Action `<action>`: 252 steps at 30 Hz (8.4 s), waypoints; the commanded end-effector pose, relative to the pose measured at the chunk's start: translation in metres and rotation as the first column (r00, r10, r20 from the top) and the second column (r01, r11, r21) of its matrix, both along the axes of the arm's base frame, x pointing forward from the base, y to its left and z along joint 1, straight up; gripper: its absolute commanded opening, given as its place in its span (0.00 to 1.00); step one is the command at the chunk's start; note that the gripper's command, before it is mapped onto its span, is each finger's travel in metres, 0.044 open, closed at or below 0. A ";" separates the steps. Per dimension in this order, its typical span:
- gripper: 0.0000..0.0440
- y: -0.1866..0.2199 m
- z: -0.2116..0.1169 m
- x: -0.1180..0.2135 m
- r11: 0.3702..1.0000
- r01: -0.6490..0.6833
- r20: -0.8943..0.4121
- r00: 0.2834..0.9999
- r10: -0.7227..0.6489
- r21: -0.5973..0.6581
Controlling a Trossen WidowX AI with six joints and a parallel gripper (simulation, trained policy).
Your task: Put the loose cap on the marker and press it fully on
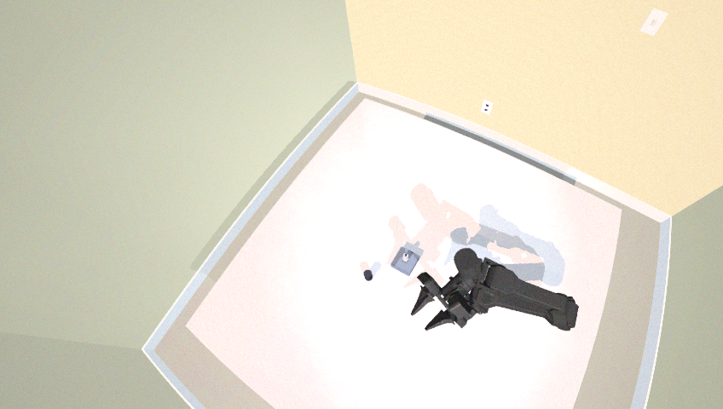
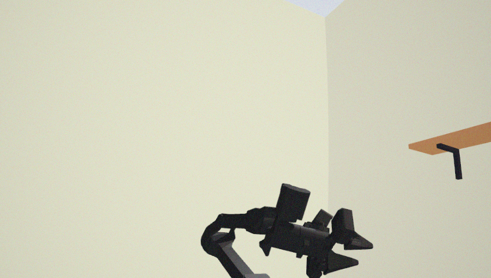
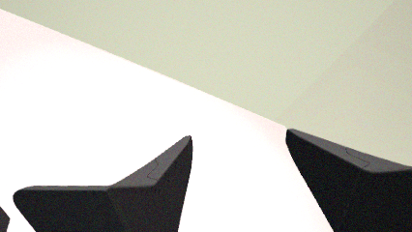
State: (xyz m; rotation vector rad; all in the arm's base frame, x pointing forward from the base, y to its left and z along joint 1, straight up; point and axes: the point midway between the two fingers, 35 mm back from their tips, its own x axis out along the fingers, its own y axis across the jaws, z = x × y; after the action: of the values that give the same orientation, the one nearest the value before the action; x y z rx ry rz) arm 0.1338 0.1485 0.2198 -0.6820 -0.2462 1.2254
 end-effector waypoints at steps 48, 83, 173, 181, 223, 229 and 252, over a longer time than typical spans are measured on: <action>0.74 -0.025 -0.005 0.043 0.938 0.074 -0.336 0.922 -0.195 -0.339; 0.74 -0.041 -0.021 0.088 0.825 -0.028 -0.462 0.839 -0.288 -0.564; 0.65 -0.046 -0.112 0.232 0.350 -0.259 -0.377 0.865 -0.330 -0.900; 0.61 -0.045 -0.130 0.235 0.321 -0.290 -0.387 0.873 -0.298 -0.902; 0.10 -0.095 -0.069 0.215 0.248 -0.321 -0.376 0.900 -0.220 -0.914; 0.08 -0.118 -0.057 0.201 0.251 -0.340 -0.397 0.887 -0.234 -0.907; 0.00 -0.150 -0.056 0.163 0.272 -0.395 -0.460 0.855 -0.239 -0.877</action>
State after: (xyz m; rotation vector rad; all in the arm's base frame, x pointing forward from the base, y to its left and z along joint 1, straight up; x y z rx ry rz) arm 0.2988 -0.0026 0.1667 -1.3699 1.1216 1.5537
